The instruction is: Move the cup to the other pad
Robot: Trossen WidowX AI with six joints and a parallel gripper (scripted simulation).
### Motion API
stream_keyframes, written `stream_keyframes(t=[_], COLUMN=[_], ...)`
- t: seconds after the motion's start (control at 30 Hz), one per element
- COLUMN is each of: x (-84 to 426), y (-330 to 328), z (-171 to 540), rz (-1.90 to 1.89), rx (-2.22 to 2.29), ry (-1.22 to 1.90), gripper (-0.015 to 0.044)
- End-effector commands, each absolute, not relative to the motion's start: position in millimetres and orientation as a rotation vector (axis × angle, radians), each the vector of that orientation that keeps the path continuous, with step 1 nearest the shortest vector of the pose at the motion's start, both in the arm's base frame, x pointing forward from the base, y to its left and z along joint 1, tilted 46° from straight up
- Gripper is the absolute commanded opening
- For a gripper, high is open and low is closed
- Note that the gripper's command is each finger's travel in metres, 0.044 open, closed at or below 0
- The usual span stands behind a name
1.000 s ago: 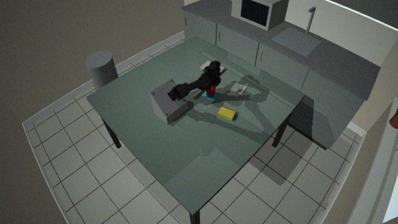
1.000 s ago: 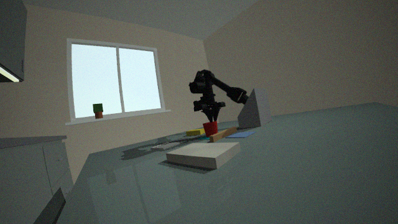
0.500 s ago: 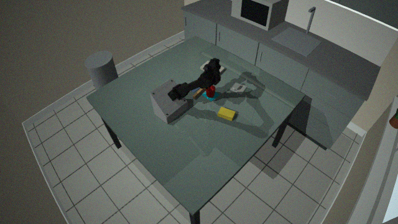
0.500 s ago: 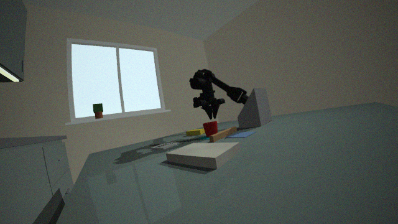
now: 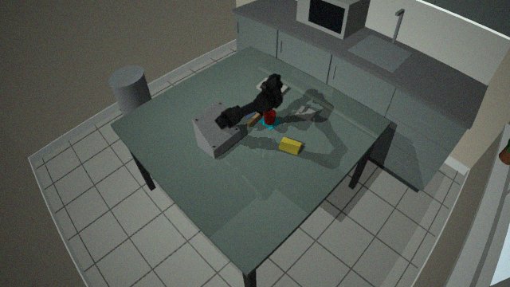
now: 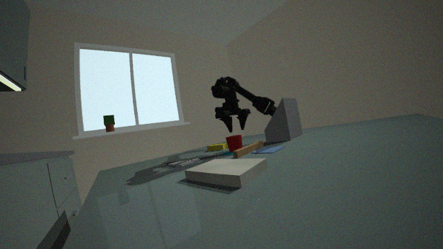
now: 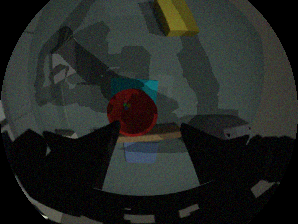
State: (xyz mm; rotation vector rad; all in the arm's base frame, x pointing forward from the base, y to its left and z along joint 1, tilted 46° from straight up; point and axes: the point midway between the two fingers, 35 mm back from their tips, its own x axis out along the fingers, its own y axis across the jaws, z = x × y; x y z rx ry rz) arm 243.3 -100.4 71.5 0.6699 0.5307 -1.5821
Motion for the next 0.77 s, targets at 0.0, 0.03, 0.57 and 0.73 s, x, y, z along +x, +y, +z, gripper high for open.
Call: stream_keyframes(t=[0.0, 0.03, 0.57, 0.73], x=[246, 246, 249, 249], y=[-92, -89, -59, -59], z=[78, 81, 110, 110], rz=[-1.58, -1.579, -1.575, -1.575], rx=[0.68, 0.681, 0.678, 0.678], ry=[0.529, 0.529, 0.525, 0.525], gripper=[0.044, 0.044, 0.044, 0.044])
